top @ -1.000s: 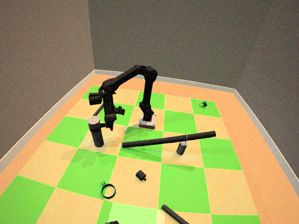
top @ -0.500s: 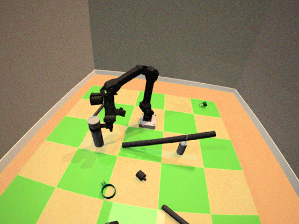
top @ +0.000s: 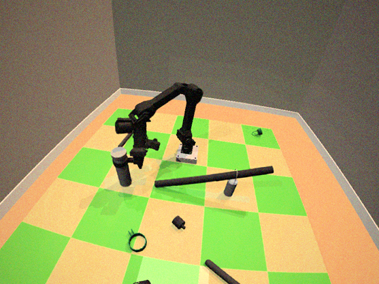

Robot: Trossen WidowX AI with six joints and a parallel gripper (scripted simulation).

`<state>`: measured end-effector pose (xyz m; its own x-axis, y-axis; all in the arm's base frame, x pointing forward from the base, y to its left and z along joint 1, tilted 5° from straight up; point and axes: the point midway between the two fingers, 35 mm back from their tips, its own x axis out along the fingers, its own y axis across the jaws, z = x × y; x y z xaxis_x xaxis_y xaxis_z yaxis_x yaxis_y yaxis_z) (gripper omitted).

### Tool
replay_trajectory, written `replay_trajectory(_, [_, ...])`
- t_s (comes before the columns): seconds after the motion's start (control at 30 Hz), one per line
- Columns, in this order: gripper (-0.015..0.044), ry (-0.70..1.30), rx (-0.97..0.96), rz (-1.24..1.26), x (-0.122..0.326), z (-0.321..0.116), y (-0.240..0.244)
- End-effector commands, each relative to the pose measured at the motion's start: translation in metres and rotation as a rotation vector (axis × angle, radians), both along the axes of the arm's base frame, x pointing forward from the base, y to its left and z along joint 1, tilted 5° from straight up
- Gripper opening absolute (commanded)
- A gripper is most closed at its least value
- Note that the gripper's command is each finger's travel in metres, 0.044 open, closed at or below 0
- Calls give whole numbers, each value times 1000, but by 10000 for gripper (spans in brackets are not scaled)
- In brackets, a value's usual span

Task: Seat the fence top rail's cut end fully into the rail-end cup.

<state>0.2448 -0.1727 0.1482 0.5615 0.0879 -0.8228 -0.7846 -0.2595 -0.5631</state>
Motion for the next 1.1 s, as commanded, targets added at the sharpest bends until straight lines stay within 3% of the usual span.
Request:
replay_trajectory(0.0, [0, -3, 4, -20, 2, -1, 1])
replay_trajectory(1.07, [0, -13, 21, -179, 17, 1, 4])
